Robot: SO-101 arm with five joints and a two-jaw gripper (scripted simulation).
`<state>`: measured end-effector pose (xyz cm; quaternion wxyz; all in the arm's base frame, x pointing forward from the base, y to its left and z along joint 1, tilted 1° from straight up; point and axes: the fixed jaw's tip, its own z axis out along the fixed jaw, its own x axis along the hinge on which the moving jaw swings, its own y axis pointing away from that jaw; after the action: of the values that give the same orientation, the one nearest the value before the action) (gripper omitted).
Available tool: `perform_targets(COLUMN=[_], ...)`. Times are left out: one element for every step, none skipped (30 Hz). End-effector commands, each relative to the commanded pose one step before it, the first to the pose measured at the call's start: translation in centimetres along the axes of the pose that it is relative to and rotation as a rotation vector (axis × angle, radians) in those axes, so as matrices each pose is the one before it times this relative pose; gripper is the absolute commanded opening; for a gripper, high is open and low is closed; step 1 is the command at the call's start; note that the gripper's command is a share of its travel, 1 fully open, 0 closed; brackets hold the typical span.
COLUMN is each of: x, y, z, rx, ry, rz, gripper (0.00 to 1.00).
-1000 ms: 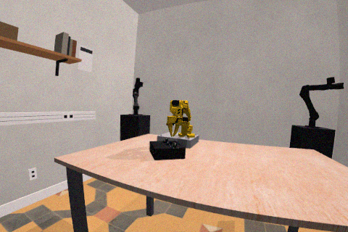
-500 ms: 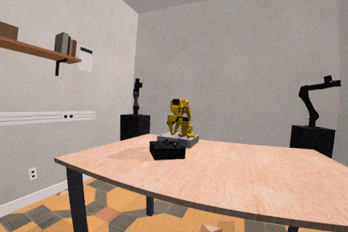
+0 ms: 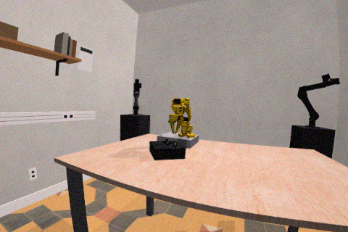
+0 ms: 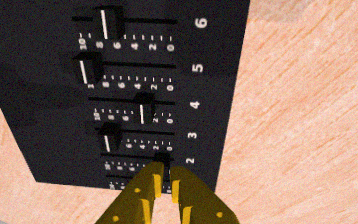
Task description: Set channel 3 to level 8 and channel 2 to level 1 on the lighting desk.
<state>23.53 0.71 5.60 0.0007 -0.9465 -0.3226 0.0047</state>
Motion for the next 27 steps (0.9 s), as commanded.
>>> perform_targets(x=[-0.605, 0.000, 0.000, -0.162, -0.152, -0.139, -0.127, -0.113, -0.098, -0.083, -0.069, -0.055, -0.041, -0.029, -0.019, -0.010, -0.004, 0.000, 0.000, 0.000, 0.000, 0.000, 0.000, 0.000, 0.000, 0.001, 0.001], y=[-0.542, 0.000, 0.000, -0.109, -0.102, -0.094, -0.085, -0.076, -0.066, -0.056, -0.046, -0.037, -0.028, -0.020, -0.013, -0.007, -0.003, 0.000, 0.000, 0.000, 0.000, 0.000, 0.000, -0.001, -0.001, -0.002, -0.002], z=[-0.1023, 0.0000, 0.0000, 0.0133, 0.0150, 0.0156, 0.0159, 0.0153, 0.0145, 0.0129, 0.0112, 0.0091, 0.0072, 0.0051, 0.0034, 0.0017, 0.0008, 0.0000, 0.0000, 0.0000, 0.0001, -0.0001, 0.0000, -0.0002, -0.0001, -0.0003, -0.0002], rx=[-0.00598, 0.00000, 0.00000, 0.00125, 0.00116, 0.00105, 0.00095, 0.00084, 0.00073, 0.00061, 0.00051, 0.00040, 0.00031, 0.00021, 0.00014, 0.00007, 0.00003, 0.00000, 0.00000, 0.00000, 0.00000, 0.00000, 0.00000, 0.00000, 0.00000, -0.00001, 0.00000], ry=[0.01083, 0.00000, 0.00000, -0.00186, -0.00173, -0.00157, -0.00142, -0.00124, -0.00109, -0.00091, -0.00076, -0.00059, -0.00046, -0.00031, -0.00021, -0.00010, -0.00005, 0.00000, 0.00000, 0.00000, 0.00000, 0.00001, 0.00000, 0.00001, 0.00000, 0.00001, 0.00000], rz=[0.00166, 0.00000, 0.00000, 0.00001, 0.00001, 0.00001, 0.00001, 0.00000, 0.00000, 0.00000, 0.00000, 0.00000, 0.00000, 0.00000, 0.00000, 0.00000, 0.00000, 0.00000, 0.00000, 0.00000, 0.00000, 0.00003, 0.00008, 0.00016, 0.00025, 0.00037, 0.00052], gripper=[0.00, 0.00, 0.00, 0.00, 0.00, 0.00, 0.00, 0.00, 0.00, 0.00, 0.00, 0.00, 0.00, 0.00, 0.00, 0.00, 0.00, 0.00, 0.00, 0.00, 0.00, 0.00, 0.00, 0.00, 0.00, 0.00, 0.00])
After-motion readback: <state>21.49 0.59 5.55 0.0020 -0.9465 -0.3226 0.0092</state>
